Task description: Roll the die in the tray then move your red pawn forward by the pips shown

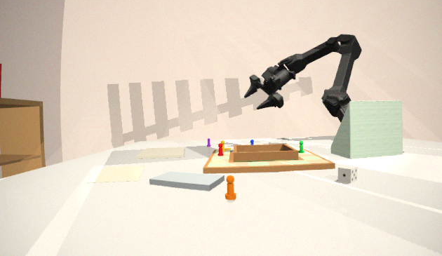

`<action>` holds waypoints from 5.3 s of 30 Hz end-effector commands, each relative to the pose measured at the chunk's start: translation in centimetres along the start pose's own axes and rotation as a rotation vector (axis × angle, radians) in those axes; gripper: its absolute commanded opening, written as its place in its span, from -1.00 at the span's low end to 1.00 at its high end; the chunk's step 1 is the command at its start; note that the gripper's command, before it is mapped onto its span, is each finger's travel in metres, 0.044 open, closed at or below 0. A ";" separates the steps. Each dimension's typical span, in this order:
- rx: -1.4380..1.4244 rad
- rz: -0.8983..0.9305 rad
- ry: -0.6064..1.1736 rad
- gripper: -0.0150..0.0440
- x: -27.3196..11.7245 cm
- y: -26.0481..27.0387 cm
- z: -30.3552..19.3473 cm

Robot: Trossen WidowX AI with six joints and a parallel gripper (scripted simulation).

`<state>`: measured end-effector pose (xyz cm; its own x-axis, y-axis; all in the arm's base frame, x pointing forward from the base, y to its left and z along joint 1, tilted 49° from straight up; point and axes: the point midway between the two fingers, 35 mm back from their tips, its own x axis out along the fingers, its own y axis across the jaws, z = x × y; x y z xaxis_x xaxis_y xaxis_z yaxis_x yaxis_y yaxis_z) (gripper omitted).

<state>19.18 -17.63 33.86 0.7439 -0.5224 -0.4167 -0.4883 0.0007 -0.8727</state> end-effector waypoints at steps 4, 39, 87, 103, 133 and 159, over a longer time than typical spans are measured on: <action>0.137 0.103 -0.092 0.51 3.5 0.8 2.1; 0.510 1.085 0.357 0.44 11.1 26.9 38.5; 0.381 0.610 0.723 0.44 7.1 46.4 38.6; 0.381 0.609 0.724 0.35 8.3 47.7 37.5; 0.361 0.628 0.714 -0.49 3.5 42.2 42.1; 0.097 0.731 0.587 -0.49 5.5 32.5 39.5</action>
<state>24.45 15.02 -8.18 -0.0968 -0.7080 -0.6995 -0.6184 0.5935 -0.5151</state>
